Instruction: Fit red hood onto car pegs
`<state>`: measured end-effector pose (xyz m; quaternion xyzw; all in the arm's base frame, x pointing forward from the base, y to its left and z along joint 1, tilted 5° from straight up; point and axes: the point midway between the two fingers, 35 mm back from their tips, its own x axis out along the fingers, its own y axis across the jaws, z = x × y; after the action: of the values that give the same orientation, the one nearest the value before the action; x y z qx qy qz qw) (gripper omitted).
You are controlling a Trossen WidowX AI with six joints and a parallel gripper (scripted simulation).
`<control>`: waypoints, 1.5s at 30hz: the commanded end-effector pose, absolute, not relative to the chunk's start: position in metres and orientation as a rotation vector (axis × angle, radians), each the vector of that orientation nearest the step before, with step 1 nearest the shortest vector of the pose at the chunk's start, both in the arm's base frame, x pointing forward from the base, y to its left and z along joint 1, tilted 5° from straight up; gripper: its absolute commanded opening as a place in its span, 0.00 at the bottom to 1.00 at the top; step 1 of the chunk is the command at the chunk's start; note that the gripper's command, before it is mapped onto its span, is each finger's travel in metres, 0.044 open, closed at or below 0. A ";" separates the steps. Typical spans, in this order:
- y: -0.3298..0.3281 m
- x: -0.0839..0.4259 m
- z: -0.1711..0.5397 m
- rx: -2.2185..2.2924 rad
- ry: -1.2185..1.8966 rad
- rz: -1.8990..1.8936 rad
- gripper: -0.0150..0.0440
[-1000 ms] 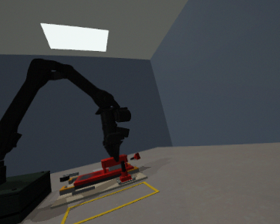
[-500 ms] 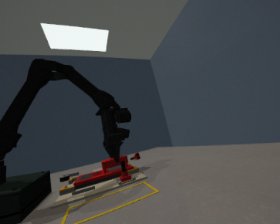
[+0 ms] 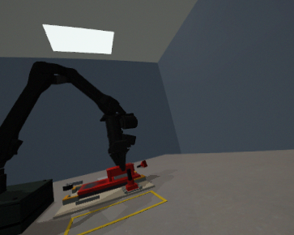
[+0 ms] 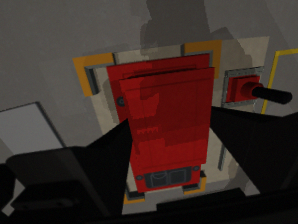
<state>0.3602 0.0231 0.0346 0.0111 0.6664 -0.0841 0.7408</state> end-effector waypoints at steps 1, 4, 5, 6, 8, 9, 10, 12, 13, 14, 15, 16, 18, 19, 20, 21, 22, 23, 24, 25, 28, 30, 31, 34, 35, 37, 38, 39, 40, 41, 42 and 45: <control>0.022 0.362 0.026 0.017 1.466 -0.186 0.25; 0.022 0.362 0.024 0.017 1.466 -0.186 0.25; 0.022 0.362 0.024 0.017 1.466 -0.186 0.25; 0.022 0.362 0.023 0.017 1.466 -0.186 0.25; 0.022 0.362 0.022 0.017 1.466 -0.186 0.25; 0.022 0.362 0.022 0.017 1.466 -0.186 0.25; 0.022 0.362 0.022 0.017 1.466 -0.186 0.25; 0.022 0.362 0.022 0.017 1.466 -0.186 0.25; 0.022 0.362 0.022 0.017 1.466 -0.186 0.25; 0.022 0.362 0.022 0.017 1.466 -0.186 0.25; 0.022 0.362 0.022 0.017 1.466 -0.186 0.25; 0.022 0.362 0.022 0.017 1.466 -0.186 0.25; 0.022 0.361 0.022 0.017 1.466 -0.185 0.25; 0.022 0.361 0.022 0.017 1.466 -0.185 0.25; 0.022 0.361 0.022 0.017 1.466 -0.185 0.25; 0.022 0.361 0.022 0.017 1.466 -0.185 0.25; 0.022 0.361 0.022 0.017 1.466 -0.185 0.25; 0.022 0.361 0.022 0.017 1.466 -0.185 0.25; 0.022 0.360 0.022 0.017 1.466 -0.184 0.25; 0.022 0.360 0.022 0.016 1.466 -0.184 0.25; 0.022 0.360 0.022 0.016 1.466 -0.184 0.25; 0.022 0.361 0.022 0.017 1.464 -0.185 0.25; 0.022 0.361 0.023 0.017 1.463 -0.186 0.25; 0.022 0.363 0.023 0.019 1.458 -0.189 0.30; 0.022 0.363 0.023 0.019 1.458 -0.189 0.34; 0.022 0.363 0.023 0.019 1.458 -0.189 0.43; 0.022 0.363 0.023 0.019 1.458 -0.189 0.48; 0.022 0.363 0.023 0.019 1.458 -0.189 0.52; 0.022 0.363 0.023 0.019 1.458 -0.189 0.57; 0.022 0.363 0.023 0.019 1.458 -0.189 0.61; 0.022 0.363 0.023 0.019 1.458 -0.189 0.65; 0.022 0.363 0.023 0.019 1.458 -0.189 0.79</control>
<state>0.3627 0.0217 0.0233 0.0086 0.6647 -0.0861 0.7421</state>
